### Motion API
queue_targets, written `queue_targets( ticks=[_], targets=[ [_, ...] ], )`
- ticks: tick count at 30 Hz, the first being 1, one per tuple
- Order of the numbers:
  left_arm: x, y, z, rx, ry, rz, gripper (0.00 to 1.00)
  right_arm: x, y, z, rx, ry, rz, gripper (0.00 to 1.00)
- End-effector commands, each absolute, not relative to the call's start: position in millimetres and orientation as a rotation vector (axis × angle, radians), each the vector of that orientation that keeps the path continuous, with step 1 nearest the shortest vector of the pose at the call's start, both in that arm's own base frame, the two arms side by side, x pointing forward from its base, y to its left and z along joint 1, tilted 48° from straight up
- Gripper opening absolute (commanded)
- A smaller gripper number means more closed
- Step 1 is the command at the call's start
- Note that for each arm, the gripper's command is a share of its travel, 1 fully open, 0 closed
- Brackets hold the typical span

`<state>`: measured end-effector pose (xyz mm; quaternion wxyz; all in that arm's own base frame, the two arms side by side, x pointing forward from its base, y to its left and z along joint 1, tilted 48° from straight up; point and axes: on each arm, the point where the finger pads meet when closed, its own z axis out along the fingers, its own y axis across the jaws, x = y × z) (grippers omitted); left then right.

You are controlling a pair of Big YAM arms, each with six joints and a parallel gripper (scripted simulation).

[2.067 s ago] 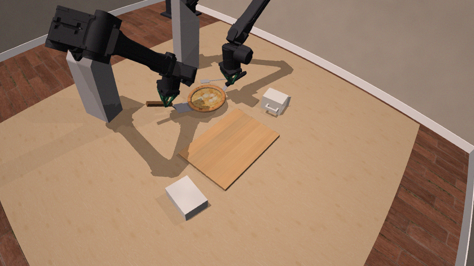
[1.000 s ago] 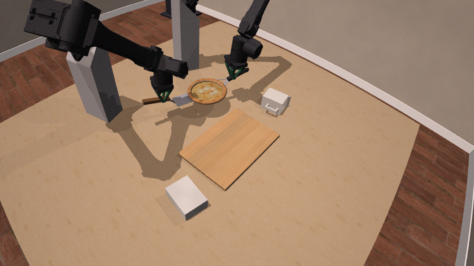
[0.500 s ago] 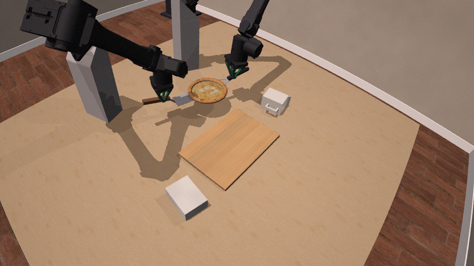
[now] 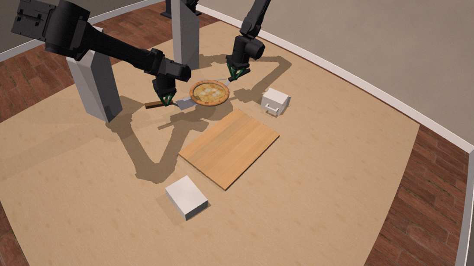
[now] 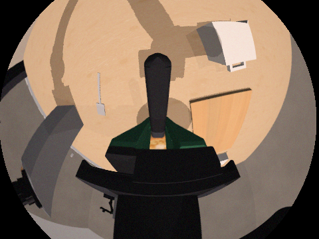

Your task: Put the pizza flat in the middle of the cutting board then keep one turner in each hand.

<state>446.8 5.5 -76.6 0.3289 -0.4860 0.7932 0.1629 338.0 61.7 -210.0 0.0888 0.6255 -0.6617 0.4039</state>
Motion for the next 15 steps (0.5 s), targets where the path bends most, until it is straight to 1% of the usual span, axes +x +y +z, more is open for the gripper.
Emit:
queue_targets(
  ticks=[1,15],
  targets=[
    [459,-13,-77,-1.256,2.095,0.411,0.06,354,69,-201,1.896,-1.947,1.192,0.06],
    [493,-34,-74,-1.255,2.114,0.394,0.06,394,72,-179,1.866,-1.993,1.214,0.06]
  ],
)
